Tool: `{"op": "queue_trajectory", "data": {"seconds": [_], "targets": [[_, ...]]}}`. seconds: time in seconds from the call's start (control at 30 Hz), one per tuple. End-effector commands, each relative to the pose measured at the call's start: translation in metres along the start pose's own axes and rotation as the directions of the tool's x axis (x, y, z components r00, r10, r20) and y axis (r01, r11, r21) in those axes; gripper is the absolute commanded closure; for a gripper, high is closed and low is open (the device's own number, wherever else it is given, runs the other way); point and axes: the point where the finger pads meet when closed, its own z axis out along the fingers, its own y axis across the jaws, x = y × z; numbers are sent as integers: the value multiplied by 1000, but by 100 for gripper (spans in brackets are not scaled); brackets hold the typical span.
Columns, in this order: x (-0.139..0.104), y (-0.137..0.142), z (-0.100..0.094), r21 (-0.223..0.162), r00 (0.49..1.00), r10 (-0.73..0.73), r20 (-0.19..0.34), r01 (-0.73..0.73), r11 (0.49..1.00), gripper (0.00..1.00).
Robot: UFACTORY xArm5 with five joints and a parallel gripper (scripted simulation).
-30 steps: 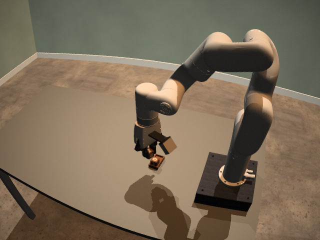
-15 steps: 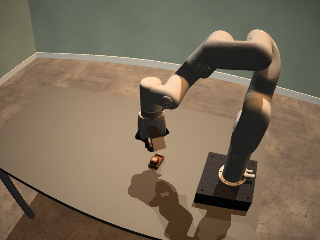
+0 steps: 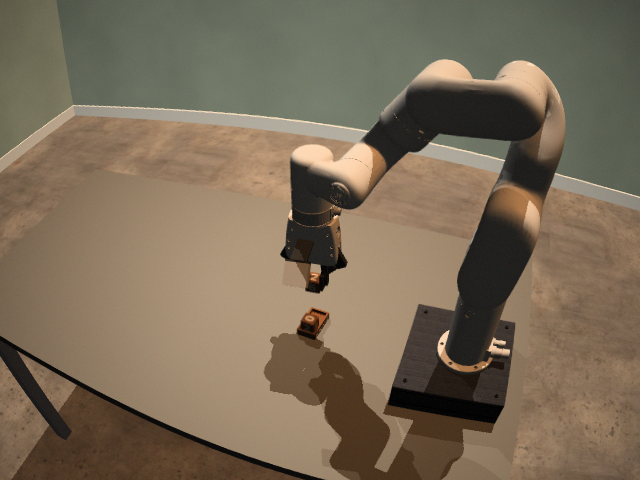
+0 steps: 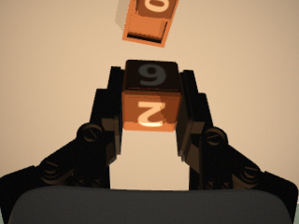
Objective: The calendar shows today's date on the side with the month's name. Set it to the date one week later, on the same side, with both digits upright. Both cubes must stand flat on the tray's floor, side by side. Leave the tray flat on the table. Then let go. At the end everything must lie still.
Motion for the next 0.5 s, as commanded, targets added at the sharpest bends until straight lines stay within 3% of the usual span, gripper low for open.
{"op": "queue_trajectory", "data": {"seconds": [0.0,0.47], "targets": [[-9,-1,-2,-3,990,140,0,-140,990,73],[-10,-2,-2,-3,986,165,0,-165,986,73]]}}
